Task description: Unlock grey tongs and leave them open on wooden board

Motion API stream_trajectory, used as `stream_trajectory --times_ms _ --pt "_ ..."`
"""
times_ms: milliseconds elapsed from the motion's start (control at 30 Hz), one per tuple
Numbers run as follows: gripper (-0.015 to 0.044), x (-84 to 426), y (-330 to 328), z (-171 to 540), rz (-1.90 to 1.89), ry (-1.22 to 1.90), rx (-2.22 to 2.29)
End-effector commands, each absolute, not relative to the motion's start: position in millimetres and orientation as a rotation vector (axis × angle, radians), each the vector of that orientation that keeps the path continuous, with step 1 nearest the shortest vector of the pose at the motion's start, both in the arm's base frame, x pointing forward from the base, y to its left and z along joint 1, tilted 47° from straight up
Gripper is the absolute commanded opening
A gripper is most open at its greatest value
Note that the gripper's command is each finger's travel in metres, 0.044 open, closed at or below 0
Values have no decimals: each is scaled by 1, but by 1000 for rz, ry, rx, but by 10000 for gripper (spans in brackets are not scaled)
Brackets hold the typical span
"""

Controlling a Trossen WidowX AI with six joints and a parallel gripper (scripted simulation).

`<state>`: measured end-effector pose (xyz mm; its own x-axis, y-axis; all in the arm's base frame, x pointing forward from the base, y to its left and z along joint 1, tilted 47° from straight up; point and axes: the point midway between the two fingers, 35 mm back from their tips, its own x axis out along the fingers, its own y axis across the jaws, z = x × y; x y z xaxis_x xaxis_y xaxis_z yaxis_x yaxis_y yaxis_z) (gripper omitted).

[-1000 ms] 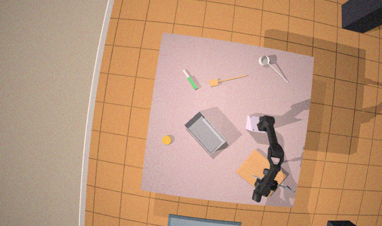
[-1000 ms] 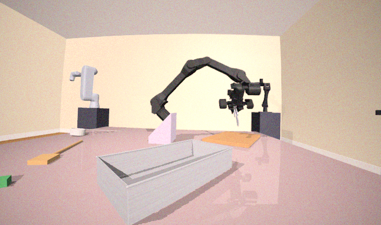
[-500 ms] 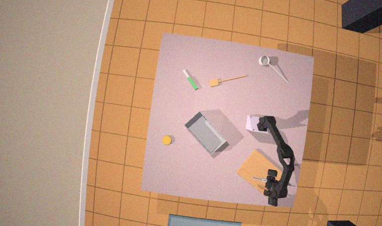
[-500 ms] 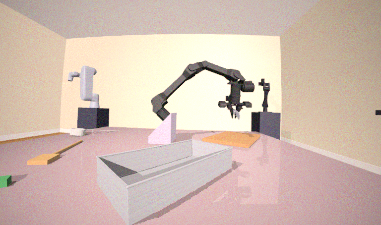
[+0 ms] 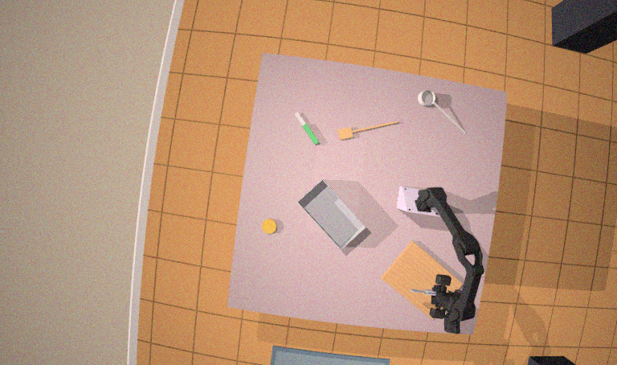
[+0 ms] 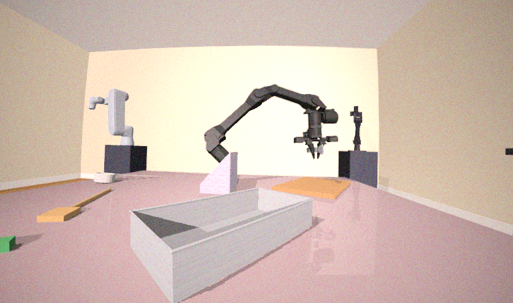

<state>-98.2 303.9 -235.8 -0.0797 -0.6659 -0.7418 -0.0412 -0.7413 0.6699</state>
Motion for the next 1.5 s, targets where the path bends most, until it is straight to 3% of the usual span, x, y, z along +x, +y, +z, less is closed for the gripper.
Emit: stream_trajectory --times_ms 0,1467 --pt "-150 -99 307 -236 -1880 -756 1767" --pt "-150 -103 255 -285 -1920 -721 1795"
